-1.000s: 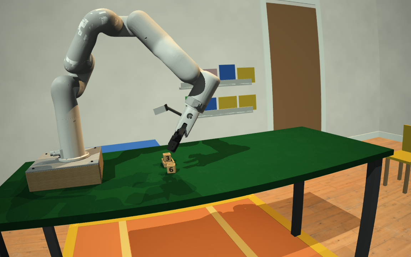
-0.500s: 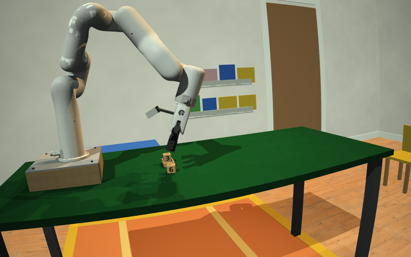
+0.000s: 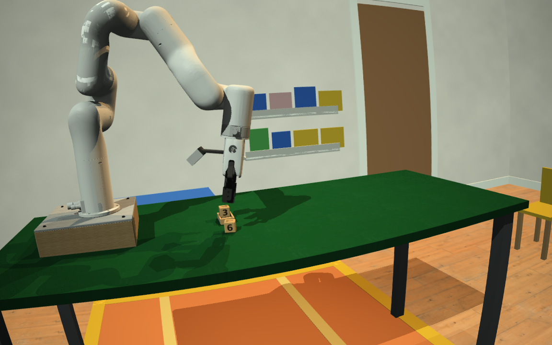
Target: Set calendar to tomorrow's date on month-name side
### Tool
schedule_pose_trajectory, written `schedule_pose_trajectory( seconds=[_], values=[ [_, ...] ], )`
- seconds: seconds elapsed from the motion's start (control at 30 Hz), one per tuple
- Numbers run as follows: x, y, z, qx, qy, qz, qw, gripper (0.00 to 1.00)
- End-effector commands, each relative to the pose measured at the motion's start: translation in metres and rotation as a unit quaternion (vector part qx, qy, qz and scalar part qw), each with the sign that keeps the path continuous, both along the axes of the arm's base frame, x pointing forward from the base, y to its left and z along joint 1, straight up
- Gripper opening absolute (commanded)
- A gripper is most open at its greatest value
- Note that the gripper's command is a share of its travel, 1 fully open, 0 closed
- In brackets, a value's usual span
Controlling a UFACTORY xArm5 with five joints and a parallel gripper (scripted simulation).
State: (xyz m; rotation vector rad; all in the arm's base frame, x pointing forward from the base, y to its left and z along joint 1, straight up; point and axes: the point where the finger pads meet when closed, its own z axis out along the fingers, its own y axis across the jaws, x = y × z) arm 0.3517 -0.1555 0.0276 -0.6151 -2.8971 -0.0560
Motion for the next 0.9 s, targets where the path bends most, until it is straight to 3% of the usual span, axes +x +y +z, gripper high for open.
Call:
schedule_pose_trajectory(
  seconds=[0.0,0.13,0.17,0.87],
  values=[
    [-0.0021,0.0007,0.0020,-0.031,-0.070,0.000,0.997,0.69],
    [-0.0029,0.0011,0.0026,-0.036,-0.082,0.000,0.996,0.69],
    [-0.0029,0.0011,0.0026,-0.036,-0.082,0.000,0.996,1.00],
    [-0.0035,0.0013,0.0027,-0.036,-0.082,0.001,0.996,1.00]
  ],
)
